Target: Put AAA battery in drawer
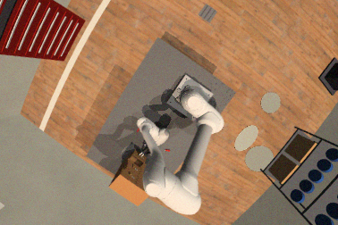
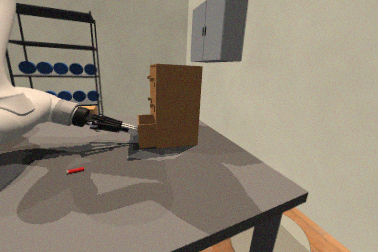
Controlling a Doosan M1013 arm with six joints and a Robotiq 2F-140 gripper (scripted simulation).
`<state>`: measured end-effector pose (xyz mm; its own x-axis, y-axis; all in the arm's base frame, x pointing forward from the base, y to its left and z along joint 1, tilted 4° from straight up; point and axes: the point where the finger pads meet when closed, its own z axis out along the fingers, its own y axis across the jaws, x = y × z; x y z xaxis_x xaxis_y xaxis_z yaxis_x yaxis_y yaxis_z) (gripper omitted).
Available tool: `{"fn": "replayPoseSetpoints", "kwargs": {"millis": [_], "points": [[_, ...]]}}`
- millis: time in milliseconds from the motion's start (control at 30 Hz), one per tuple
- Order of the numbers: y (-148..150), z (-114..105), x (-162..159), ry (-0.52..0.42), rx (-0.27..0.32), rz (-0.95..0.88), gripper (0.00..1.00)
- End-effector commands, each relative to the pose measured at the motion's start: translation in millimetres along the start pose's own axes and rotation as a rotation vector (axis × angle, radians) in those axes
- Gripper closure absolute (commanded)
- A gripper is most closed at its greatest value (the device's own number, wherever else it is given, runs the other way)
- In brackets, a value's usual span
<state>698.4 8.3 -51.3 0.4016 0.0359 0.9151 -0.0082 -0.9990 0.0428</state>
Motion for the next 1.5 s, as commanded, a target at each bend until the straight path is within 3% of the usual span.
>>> {"fn": "replayPoseSetpoints", "kwargs": {"millis": [0,200,433,767,1133,1467], "points": [[0.3,-3.4,-0.2,0.001,0.001,-0.005,0.92],[0.3,-3.4,-0.2,0.001,0.001,-0.005,0.9],[0.3,-3.4,-0.2,0.001,0.001,-0.005,0.8],[0.3,-5.0,-0.8,0.001,0.001,-0.005,0.8],[0.5,-46.7,-16.1,0.001,0.001,-0.005,0.8],[0.4,-54.9,-13.2,0.001,0.001,-0.005,0.8]]}}
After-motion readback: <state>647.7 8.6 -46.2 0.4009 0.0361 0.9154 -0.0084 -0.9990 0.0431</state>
